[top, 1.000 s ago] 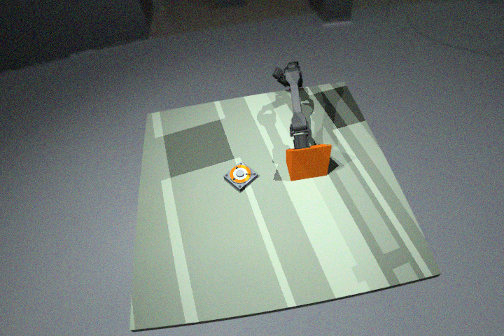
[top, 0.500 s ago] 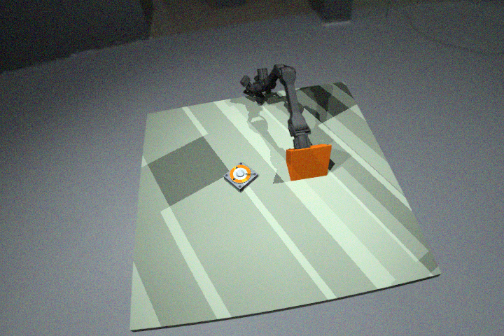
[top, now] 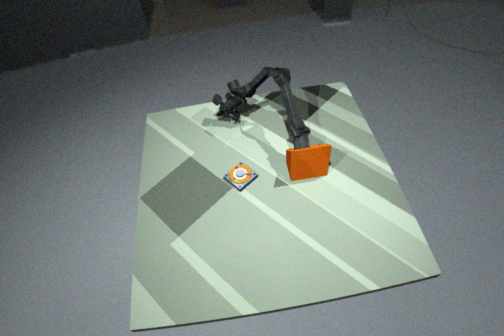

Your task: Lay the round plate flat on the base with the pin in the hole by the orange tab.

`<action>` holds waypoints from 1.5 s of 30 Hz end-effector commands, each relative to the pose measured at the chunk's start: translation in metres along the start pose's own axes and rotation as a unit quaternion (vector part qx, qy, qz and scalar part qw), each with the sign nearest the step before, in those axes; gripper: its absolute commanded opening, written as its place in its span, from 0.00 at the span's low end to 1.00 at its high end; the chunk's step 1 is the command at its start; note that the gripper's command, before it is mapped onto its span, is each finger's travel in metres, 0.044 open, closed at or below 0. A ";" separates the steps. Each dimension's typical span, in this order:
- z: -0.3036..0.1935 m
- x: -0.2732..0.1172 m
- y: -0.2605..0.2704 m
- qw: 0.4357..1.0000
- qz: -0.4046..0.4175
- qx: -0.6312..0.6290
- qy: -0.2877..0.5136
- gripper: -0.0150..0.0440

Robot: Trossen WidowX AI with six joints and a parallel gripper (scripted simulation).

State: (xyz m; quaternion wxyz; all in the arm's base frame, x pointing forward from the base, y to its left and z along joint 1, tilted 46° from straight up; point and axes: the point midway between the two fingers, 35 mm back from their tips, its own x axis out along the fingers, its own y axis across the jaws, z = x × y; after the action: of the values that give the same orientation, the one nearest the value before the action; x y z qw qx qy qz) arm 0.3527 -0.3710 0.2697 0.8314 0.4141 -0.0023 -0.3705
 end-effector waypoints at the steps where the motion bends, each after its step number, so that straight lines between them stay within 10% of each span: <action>1: -0.073 0.013 -0.005 0.996 -0.046 -0.026 0.068 0.25; 12: -0.227 0.001 -0.026 0.950 -0.129 -0.181 0.220 0.25; 24: -0.381 -0.097 -0.096 0.762 -0.252 -0.486 0.346 0.25; 33: -0.411 -0.173 -0.136 0.540 -0.271 -0.726 0.329 0.25; 45: -0.412 -0.174 -0.137 0.534 -0.271 -0.731 0.328 0.25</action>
State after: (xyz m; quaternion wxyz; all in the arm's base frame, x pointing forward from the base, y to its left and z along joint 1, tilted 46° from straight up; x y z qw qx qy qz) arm 0.2733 -0.0322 -0.0420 0.6520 -0.2563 0.6520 -0.2900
